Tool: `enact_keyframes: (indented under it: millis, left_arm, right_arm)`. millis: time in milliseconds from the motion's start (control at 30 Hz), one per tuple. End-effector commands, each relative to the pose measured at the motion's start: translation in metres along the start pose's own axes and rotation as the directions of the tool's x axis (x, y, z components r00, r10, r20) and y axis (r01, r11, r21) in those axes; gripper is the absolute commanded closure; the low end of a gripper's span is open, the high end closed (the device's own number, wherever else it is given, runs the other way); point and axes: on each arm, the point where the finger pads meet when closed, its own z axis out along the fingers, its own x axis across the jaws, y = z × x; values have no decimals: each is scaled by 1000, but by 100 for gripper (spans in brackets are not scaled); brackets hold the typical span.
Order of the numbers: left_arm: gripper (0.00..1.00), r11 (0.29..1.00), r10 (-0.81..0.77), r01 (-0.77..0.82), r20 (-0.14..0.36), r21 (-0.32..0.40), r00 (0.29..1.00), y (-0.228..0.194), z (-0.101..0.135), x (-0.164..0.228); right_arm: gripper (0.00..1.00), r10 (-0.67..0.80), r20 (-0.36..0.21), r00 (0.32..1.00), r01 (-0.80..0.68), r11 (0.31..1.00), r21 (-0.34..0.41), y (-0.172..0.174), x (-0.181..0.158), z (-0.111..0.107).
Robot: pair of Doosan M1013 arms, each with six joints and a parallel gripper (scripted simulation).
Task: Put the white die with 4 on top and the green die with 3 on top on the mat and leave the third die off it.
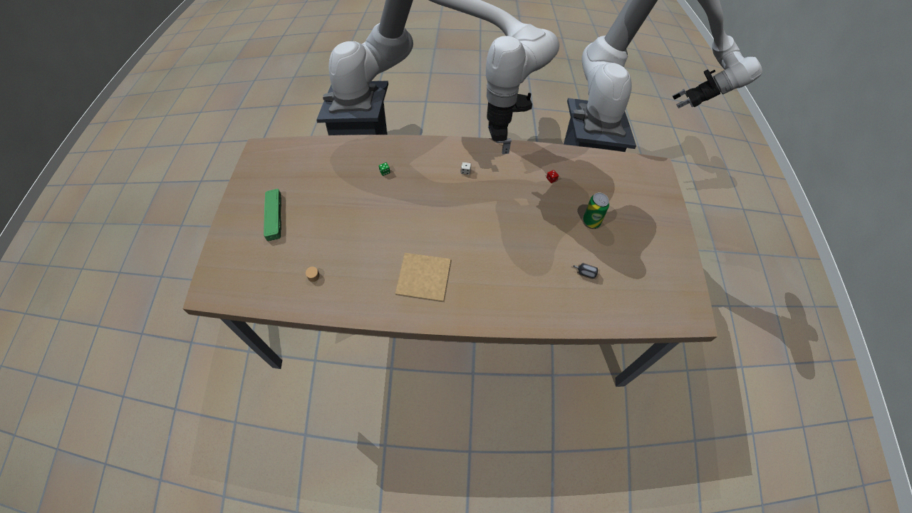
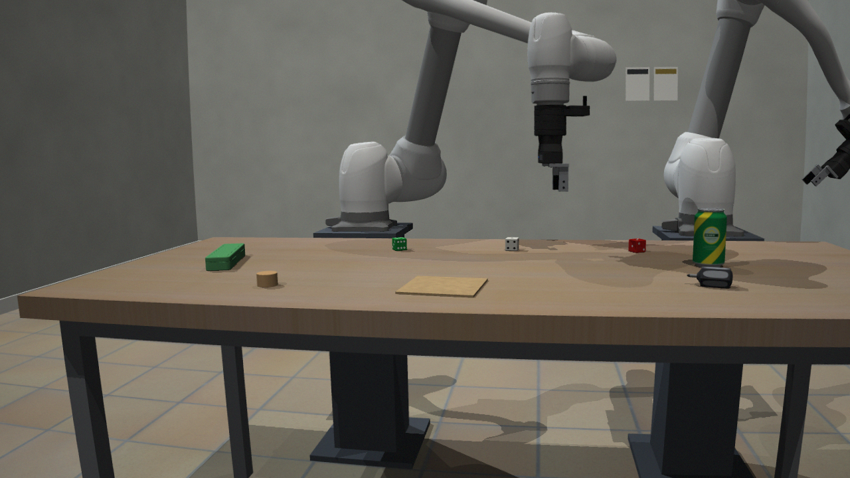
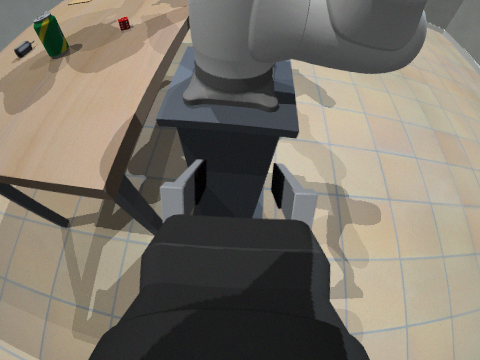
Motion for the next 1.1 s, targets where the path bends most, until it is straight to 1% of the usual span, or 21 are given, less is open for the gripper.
enact_keyframes:
  millis: [0, 100, 167, 300, 433, 600, 1067]
  left_arm:
    - [0, 1000, -7, 7, -7, 3, 1000, -3, 2, 4]
    - [0, 1000, -7, 7, -7, 3, 1000, -3, 2, 4]
    - [0, 1000, -7, 7, -7, 3, 1000, -3, 2, 4]
    - [0, 1000, -7, 7, -7, 3, 1000, -3, 2, 4]
    - [0, 1000, -7, 7, -7, 3, 1000, -3, 2, 4]
    - [0, 1000, -7, 7, -7, 3, 1000, -3, 2, 4]
    - [0, 1000, -7, 7, -7, 3, 1000, -3, 2, 4]
  right_arm:
    - [0, 112, -5, 994, -112, 994, 3, 38, -11, 2]
    - [0, 187, -5, 982, -187, 982, 3, 63, -21, 5]
    - [0, 187, -5, 982, -187, 982, 3, 63, -21, 5]
    - [0, 261, -5, 965, -261, 965, 3, 88, -32, 8]
    - [0, 304, -4, 953, -304, 953, 4, 103, -39, 10]
    - [0, 321, -4, 947, -321, 947, 4, 109, -42, 11]
    - [0, 322, -4, 947, -322, 947, 4, 109, -42, 11]
